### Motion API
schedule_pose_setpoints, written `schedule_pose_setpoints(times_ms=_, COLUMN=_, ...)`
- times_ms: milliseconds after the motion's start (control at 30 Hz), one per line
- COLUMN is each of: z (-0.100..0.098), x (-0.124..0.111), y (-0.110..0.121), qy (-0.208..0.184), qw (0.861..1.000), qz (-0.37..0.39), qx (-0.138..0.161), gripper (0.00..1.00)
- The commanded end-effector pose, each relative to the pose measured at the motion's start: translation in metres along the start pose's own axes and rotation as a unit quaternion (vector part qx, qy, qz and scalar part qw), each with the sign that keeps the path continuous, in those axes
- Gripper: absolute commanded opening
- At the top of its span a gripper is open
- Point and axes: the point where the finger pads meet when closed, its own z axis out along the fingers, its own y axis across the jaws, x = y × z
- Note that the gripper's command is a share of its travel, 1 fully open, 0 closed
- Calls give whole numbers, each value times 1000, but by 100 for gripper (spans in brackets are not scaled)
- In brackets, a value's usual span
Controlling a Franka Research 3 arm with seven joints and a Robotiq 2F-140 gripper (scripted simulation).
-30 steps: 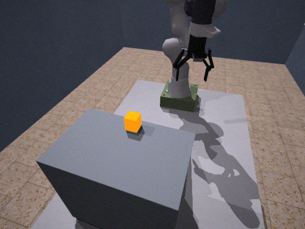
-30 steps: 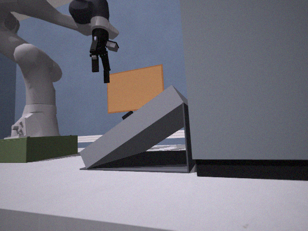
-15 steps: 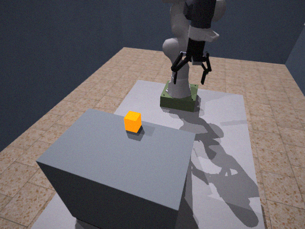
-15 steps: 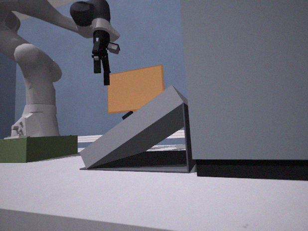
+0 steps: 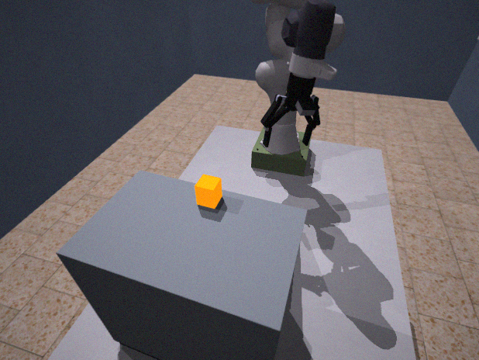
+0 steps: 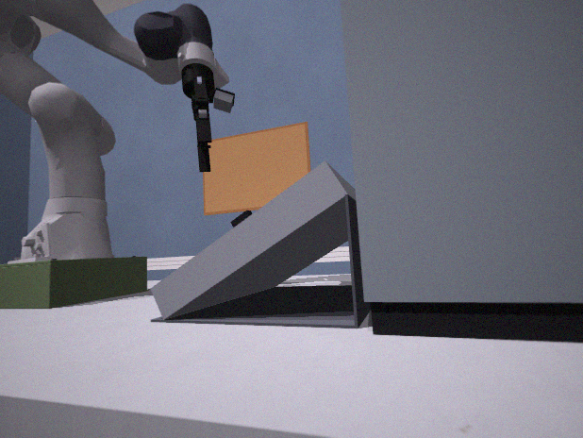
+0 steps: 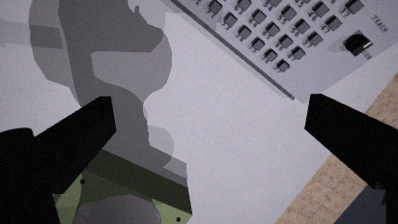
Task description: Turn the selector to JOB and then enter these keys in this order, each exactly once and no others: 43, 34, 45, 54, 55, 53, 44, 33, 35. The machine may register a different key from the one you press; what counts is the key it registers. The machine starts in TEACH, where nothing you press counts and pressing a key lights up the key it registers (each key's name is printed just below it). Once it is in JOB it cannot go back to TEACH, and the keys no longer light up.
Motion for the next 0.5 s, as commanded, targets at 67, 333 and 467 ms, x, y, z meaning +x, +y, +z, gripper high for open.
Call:
schedule_pose_setpoints(times_ms=67, z=12, x=21, y=19, qy=32, qw=995, qz=-94, qx=-23, gripper=100)
schedule_pose_setpoints(times_ms=333, z=27, x=31, y=35, qy=47, qw=986, qz=-151, qx=-43, gripper=100)
schedule_pose_setpoints(times_ms=467, z=37, x=38, y=46, qy=56, qw=979, qz=-189, qx=-56, gripper=100)
